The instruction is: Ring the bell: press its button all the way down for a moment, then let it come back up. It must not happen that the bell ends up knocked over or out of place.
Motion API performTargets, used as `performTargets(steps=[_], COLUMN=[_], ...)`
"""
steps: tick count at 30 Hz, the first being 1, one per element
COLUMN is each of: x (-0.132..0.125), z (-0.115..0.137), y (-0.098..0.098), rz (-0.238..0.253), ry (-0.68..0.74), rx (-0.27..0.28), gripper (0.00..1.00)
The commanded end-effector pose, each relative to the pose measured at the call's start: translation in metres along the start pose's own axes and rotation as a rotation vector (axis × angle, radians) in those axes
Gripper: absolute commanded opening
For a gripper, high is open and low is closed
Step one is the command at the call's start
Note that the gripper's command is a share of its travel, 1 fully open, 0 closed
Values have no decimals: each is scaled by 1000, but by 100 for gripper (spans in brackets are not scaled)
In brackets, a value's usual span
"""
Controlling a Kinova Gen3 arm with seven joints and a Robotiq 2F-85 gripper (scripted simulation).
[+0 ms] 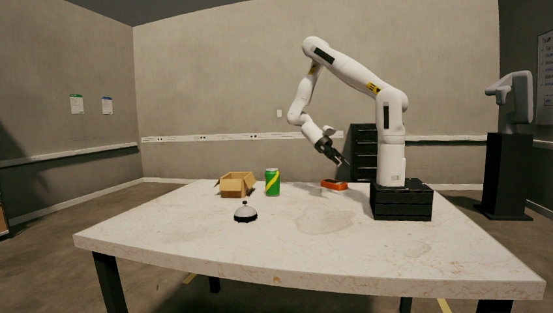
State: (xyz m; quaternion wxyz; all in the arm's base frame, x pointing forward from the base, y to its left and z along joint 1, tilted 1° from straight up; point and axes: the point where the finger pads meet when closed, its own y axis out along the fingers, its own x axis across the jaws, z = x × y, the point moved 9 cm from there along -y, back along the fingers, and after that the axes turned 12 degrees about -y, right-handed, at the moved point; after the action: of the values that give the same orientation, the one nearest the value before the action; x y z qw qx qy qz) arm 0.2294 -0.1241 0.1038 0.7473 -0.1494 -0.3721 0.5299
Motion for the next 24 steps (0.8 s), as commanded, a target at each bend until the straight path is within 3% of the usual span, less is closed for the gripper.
performTargets(steps=[1,18,24], x=[0,0,5], z=[0,0,-19], y=[0,0,-10], rz=[0,1,80], ry=[0,0,-28], rx=[-1,-1,-34], gripper=[100,100,100])
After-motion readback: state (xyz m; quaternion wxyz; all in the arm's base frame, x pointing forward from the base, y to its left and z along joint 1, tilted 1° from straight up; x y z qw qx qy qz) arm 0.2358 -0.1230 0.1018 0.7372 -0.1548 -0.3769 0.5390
